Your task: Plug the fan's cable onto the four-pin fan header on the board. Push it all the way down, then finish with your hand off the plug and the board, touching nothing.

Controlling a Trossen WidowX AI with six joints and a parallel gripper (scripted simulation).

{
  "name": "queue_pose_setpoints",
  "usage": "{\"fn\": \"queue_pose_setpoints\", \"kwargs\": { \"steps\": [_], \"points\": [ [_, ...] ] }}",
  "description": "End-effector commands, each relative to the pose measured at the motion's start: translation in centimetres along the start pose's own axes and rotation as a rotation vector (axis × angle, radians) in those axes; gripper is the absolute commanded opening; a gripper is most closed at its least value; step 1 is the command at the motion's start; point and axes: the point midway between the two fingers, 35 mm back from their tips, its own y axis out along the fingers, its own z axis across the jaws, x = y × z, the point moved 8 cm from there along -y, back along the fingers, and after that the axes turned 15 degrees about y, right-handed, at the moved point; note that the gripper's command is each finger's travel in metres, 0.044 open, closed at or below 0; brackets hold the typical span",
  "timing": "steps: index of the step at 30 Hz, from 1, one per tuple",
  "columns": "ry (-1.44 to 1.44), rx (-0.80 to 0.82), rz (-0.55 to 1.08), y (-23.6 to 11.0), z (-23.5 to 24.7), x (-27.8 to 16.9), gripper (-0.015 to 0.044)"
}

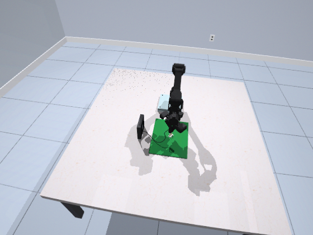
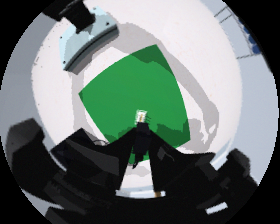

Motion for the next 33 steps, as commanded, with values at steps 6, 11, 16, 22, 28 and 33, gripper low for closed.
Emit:
{"fn": "queue_pose_setpoints", "kwargs": {
  "steps": [6,11,16,22,28,33],
  "points": [
    [-0.005,0.004,-0.001,-0.1,0.1,0.2,0.0000],
    [-0.005,0.004,-0.001,-0.1,0.2,0.4,0.0000],
    [-0.004,0.004,-0.001,0.6,0.2,0.4,0.0000],
    [-0.002,0.004,-0.001,2.1,0.2,0.5,0.0000],
    [-0.002,0.004,-0.001,2.1,0.2,0.5,0.0000],
    [0.001,0.004,-0.001,2.1,0.2,0.5,0.0000]
  ]
}}
